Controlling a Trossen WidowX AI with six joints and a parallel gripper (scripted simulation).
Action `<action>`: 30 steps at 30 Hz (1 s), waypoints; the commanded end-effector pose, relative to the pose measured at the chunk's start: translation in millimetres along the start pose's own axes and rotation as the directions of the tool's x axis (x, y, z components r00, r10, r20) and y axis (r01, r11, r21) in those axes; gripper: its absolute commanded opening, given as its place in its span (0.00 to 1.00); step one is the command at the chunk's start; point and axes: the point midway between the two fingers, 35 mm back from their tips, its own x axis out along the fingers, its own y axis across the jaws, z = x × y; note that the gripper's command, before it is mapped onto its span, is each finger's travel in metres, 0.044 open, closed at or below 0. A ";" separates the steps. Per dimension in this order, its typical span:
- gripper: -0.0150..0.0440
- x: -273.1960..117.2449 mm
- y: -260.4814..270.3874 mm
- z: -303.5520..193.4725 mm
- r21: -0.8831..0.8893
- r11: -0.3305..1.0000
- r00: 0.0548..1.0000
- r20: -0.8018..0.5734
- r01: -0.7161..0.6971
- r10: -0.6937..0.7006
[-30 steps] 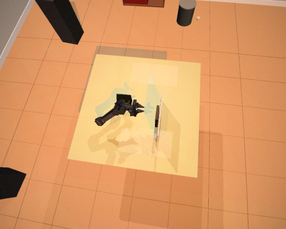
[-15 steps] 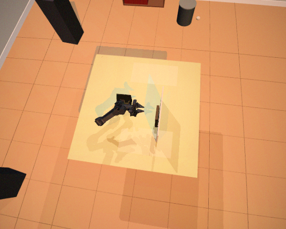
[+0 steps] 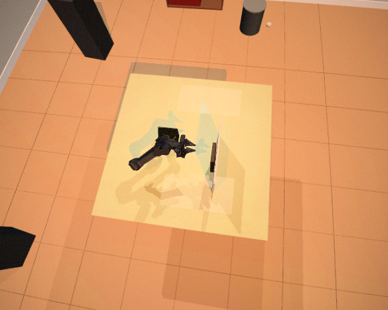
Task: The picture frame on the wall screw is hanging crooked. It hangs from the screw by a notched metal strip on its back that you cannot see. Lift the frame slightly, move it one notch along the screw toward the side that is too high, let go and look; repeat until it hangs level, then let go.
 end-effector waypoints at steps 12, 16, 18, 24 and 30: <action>0.69 0.0 0.4 -0.7 0.003 1.000 1.000 -0.003 -0.003 0.003; 0.69 0.0 0.4 -0.7 0.003 1.000 1.000 -0.003 -0.003 0.003; 0.69 0.0 0.4 -0.7 0.003 1.000 1.000 -0.003 -0.003 0.003; 0.69 0.0 0.4 -0.7 0.003 1.000 1.000 -0.003 -0.003 0.003; 0.69 0.5 -4.8 -1.3 0.000 1.000 1.000 0.000 0.000 0.000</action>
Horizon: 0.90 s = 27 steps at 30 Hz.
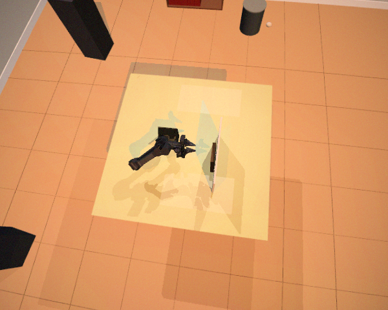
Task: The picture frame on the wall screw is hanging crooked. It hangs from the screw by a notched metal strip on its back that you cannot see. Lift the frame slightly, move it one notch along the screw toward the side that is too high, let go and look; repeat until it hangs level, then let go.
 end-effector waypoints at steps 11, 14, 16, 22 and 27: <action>0.69 -1.0 -55.3 -19.2 0.002 1.000 1.000 -0.001 -0.003 0.003; 0.69 -1.0 -55.3 -19.2 0.002 1.000 1.000 -0.001 -0.003 0.003; 0.69 -1.0 -55.3 -19.2 0.002 1.000 1.000 -0.001 -0.003 0.003; 0.69 4.0 -53.9 -23.1 0.003 1.000 1.000 -0.001 -0.003 0.003; 0.69 4.0 -53.9 -23.1 0.003 1.000 1.000 -0.001 -0.003 0.003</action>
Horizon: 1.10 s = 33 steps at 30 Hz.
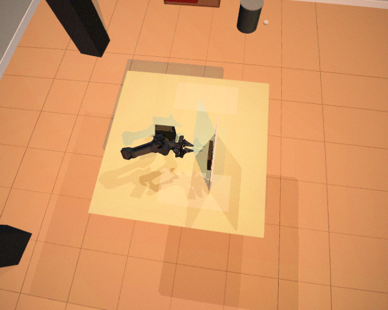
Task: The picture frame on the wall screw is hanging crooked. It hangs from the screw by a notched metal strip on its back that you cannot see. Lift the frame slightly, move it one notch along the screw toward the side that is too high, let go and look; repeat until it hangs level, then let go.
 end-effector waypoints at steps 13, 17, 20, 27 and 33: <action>0.69 52.4 4.1 6.2 0.005 1.000 1.000 0.007 0.002 -0.002; 0.69 76.5 0.6 2.3 0.005 1.000 1.000 0.008 0.001 -0.001; 0.69 80.6 -0.3 1.2 0.005 1.000 1.000 0.008 0.001 -0.001; 0.69 80.6 -0.3 1.2 0.005 1.000 1.000 0.008 0.001 -0.001; 0.69 83.1 -0.1 1.5 0.005 1.000 1.000 0.008 0.001 -0.001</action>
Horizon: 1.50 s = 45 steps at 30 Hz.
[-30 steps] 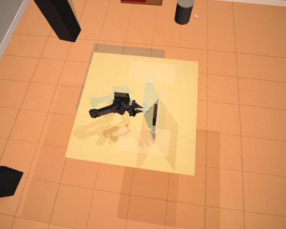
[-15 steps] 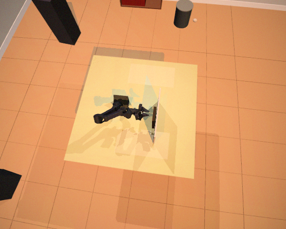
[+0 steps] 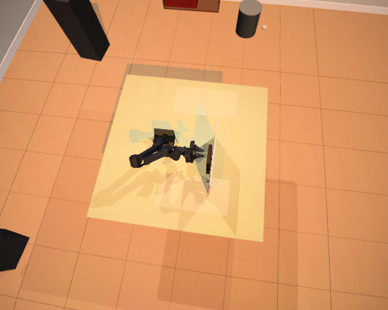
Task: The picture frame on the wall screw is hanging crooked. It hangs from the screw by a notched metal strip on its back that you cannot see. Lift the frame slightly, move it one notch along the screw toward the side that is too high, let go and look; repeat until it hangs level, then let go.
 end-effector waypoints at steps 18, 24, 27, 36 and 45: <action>0.69 30.0 1.8 1.4 0.005 1.000 1.000 0.002 -0.006 0.006; 0.69 38.5 1.4 0.8 0.005 1.000 1.000 0.002 -0.007 0.007; 0.69 39.0 1.3 0.7 0.005 1.000 1.000 0.002 -0.007 0.007; 0.69 39.0 1.3 0.7 0.005 1.000 1.000 0.002 -0.007 0.007; 0.69 39.0 1.3 0.7 0.005 1.000 1.000 0.002 -0.007 0.007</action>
